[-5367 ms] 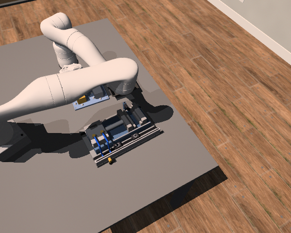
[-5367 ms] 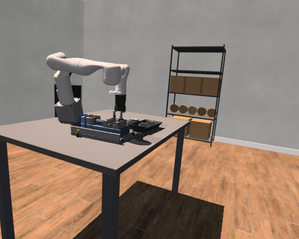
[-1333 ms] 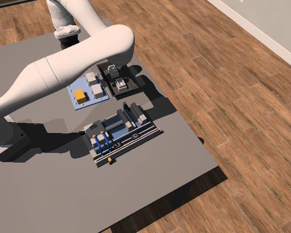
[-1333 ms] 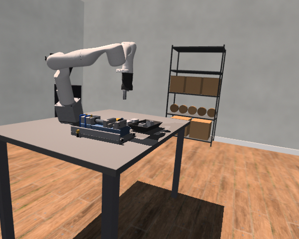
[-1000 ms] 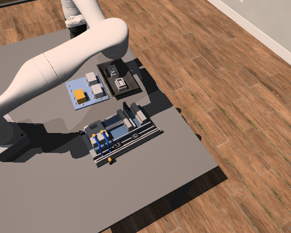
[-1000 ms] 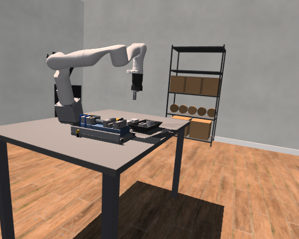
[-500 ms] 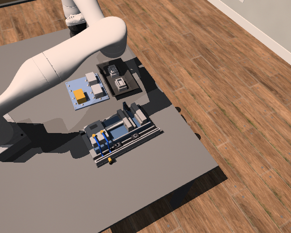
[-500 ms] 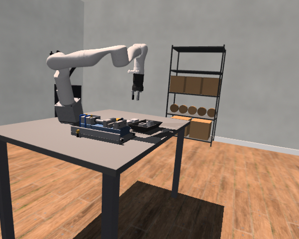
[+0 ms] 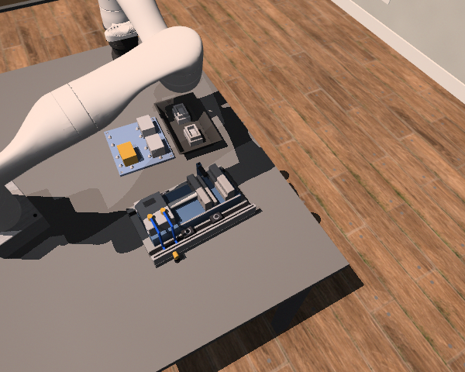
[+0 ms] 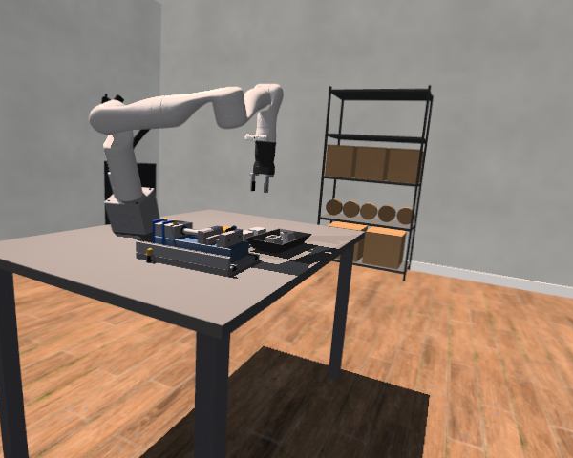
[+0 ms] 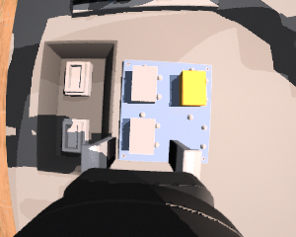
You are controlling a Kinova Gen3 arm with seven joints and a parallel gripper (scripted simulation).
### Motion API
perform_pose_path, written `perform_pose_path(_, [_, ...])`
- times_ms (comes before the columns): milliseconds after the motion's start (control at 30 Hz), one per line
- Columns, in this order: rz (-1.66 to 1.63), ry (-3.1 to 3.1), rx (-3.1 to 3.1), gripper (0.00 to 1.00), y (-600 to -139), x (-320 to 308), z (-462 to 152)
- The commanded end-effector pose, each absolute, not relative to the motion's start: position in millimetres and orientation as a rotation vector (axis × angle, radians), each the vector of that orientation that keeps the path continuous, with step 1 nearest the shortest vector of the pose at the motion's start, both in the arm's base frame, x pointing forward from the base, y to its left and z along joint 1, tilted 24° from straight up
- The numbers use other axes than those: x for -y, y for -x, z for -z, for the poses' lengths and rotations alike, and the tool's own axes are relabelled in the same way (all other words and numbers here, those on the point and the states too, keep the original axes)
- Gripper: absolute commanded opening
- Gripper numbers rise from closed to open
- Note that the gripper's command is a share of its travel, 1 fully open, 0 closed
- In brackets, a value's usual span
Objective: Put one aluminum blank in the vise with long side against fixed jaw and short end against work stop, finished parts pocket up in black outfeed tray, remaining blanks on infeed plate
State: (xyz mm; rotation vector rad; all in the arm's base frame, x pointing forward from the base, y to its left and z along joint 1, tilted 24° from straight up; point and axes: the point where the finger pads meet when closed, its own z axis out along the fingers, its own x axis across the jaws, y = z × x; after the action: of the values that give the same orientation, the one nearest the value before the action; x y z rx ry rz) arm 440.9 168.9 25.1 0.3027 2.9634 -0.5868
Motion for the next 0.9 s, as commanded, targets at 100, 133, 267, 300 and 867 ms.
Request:
perform_pose_path(100, [0.587, -0.294, -2.961, 1.0, -442, -171, -25])
perform_pose_path(133, [0.587, -0.294, -2.961, 1.0, -442, -171, -25])
perform_pose_path(267, [0.587, -0.294, -2.961, 1.0, -442, -171, -25])
perform_pose_path(300, [0.587, -0.294, -2.961, 1.0, -442, -171, -24])
perform_pose_path(867, [0.587, -0.294, -2.961, 1.0, -444, -162, -3])
